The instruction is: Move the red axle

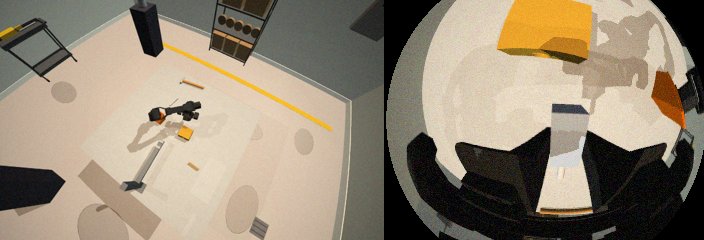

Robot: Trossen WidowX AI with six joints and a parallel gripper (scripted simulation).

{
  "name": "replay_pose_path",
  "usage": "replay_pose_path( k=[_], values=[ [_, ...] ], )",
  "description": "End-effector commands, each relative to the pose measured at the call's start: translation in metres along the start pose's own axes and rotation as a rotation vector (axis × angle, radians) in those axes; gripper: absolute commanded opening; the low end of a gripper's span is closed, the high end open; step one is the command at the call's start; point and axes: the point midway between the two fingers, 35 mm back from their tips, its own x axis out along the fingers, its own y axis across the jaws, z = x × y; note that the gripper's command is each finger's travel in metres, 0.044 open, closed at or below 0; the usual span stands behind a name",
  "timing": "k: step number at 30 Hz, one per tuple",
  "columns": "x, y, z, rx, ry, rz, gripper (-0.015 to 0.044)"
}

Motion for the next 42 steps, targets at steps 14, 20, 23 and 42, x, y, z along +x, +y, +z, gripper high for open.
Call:
replay_pose_path(
  k=[14,20,23,42],
  values=[
    [-0.006,0.016,0.042,0.227,0.02,0.003,0.0],
    [-0.009,0.025,0.086,0.236,0.028,0.008,0.0],
    [-0.01,0.027,0.108,0.242,0.029,0.01,0.0],
    [-0.006,0.003,0.253,0.288,-0.013,-0.001,0.0]
  ],
)
